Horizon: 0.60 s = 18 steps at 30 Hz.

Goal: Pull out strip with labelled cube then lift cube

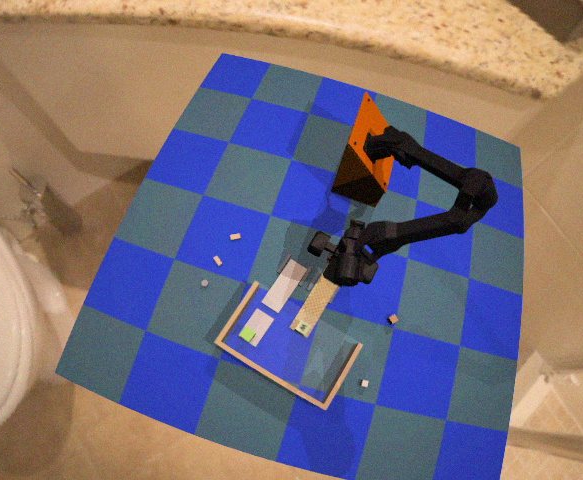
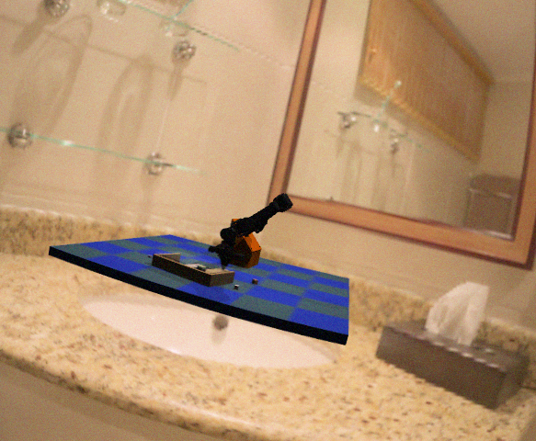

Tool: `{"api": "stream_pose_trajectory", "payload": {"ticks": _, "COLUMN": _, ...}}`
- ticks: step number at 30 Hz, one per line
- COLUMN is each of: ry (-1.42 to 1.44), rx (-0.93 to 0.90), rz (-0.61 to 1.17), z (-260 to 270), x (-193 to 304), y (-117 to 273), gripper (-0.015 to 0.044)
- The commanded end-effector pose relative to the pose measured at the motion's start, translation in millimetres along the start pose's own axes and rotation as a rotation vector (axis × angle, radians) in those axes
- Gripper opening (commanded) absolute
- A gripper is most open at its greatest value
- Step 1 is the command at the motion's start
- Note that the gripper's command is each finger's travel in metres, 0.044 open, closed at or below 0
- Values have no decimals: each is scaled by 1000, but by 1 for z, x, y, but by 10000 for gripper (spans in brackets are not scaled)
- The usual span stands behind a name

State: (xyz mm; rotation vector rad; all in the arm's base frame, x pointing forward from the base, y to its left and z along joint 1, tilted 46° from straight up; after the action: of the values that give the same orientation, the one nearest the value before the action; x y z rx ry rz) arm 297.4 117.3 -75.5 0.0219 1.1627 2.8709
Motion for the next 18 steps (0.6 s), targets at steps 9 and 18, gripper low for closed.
{"api": "stream_pose_trajectory", "payload": {"ticks": 9, "ry": -12, "rx": 1, "rz": 33, "z": 2, "x": 27, "y": -5, "gripper": 0}}
{"api": "stream_pose_trajectory", "payload": {"ticks": 18, "ry": -13, "rx": 1, "rz": 33, "z": 4, "x": 38, "y": -5, "gripper": 0}}
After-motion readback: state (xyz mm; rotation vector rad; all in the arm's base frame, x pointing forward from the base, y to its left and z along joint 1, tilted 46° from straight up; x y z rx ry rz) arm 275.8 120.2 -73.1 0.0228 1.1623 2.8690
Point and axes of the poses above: the point midway between the two fingers, 35 mm back from their tips, its own y axis back along the fingers, its own z axis across the jaws, x = y × z, the point moved 1 cm from there along y, back along the fingers, and after that the axes turned 8 degrees about y, right-handed, at the moved point
